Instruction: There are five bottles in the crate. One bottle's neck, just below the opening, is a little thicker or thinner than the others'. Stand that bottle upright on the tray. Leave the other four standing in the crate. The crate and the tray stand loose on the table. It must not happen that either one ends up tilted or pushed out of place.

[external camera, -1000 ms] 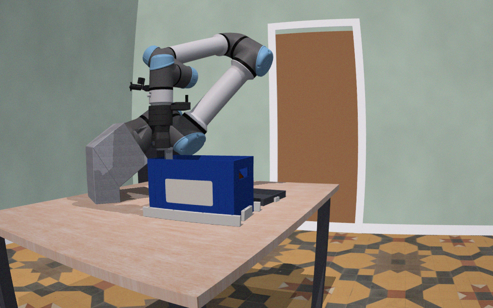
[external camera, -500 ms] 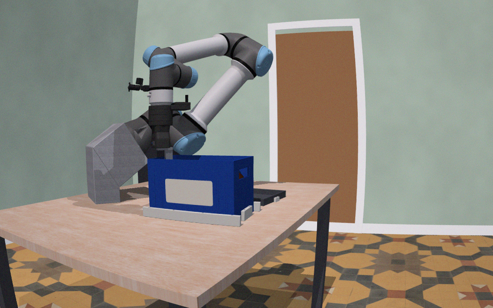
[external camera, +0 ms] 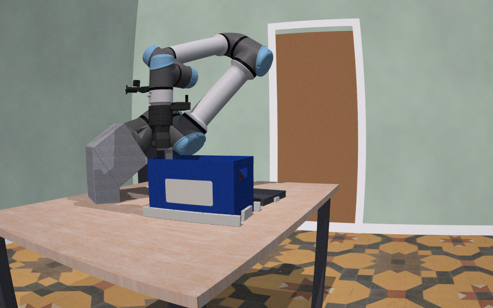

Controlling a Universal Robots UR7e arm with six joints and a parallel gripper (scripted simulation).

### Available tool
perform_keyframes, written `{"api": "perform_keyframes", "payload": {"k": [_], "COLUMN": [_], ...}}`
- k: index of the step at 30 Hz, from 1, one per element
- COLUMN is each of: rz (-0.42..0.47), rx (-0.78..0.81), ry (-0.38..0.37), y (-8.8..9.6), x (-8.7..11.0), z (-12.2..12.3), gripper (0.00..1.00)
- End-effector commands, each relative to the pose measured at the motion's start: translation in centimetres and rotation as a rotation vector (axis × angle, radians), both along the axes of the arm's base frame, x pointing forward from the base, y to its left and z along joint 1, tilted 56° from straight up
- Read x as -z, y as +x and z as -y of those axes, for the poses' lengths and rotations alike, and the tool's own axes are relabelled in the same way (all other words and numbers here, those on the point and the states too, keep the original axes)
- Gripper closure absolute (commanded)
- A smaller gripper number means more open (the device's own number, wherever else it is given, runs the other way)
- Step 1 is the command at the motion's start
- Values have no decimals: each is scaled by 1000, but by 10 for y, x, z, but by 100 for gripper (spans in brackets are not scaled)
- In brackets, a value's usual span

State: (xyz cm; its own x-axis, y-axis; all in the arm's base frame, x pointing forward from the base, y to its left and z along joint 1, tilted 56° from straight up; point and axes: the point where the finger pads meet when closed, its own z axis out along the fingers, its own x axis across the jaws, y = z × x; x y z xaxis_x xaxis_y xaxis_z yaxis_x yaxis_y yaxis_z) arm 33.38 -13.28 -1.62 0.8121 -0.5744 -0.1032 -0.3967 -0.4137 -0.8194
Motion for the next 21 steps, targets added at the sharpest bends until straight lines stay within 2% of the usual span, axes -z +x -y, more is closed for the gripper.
{"api": "perform_keyframes", "payload": {"k": [1, 2, 21], "rz": [0, 0, 0], "rx": [1, 1, 1], "ry": [-1, -1, -1], "y": [0, 0, 0], "x": [0, 0, 0], "z": [1, 1, 1], "gripper": [100, 0, 0]}}
